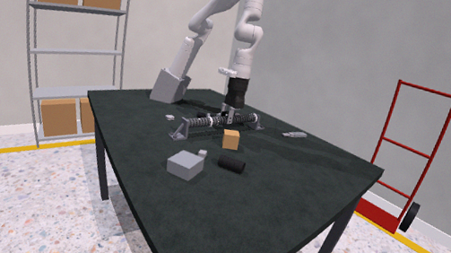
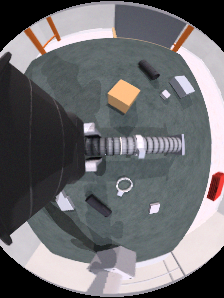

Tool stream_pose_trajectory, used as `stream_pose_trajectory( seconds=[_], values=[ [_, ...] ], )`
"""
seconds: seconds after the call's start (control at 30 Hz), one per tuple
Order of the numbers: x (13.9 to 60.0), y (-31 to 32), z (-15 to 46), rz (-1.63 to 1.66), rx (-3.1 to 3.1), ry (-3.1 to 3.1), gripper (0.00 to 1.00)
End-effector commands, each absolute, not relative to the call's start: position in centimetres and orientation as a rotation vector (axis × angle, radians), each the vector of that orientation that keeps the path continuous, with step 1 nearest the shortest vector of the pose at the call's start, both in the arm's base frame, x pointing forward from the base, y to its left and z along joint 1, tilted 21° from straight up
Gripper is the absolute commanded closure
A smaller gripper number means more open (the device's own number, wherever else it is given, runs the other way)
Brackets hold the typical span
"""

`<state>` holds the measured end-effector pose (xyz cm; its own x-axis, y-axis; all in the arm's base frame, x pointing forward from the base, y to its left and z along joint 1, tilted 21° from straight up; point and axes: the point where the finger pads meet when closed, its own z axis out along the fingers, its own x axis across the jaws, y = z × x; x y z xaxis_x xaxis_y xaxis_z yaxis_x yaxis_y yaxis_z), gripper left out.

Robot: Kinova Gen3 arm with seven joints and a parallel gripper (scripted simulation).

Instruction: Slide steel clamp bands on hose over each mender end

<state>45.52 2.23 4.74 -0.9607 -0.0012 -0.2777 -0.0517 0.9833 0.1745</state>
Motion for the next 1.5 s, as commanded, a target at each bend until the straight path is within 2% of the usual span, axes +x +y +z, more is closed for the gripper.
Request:
stream_pose_trajectory(
  seconds=[0.0,1.3,1.33,1.47],
  values=[
    [45.86,-0.72,3.86,0.304,-0.027,2.827,0.25],
    [45.86,-0.72,3.86,0.304,-0.027,2.827,0.25],
    [45.86,-0.72,3.86,0.304,-0.027,2.827,0.0],
    [45.86,-0.72,3.86,0.304,-0.027,2.827,0.0]
  ],
)
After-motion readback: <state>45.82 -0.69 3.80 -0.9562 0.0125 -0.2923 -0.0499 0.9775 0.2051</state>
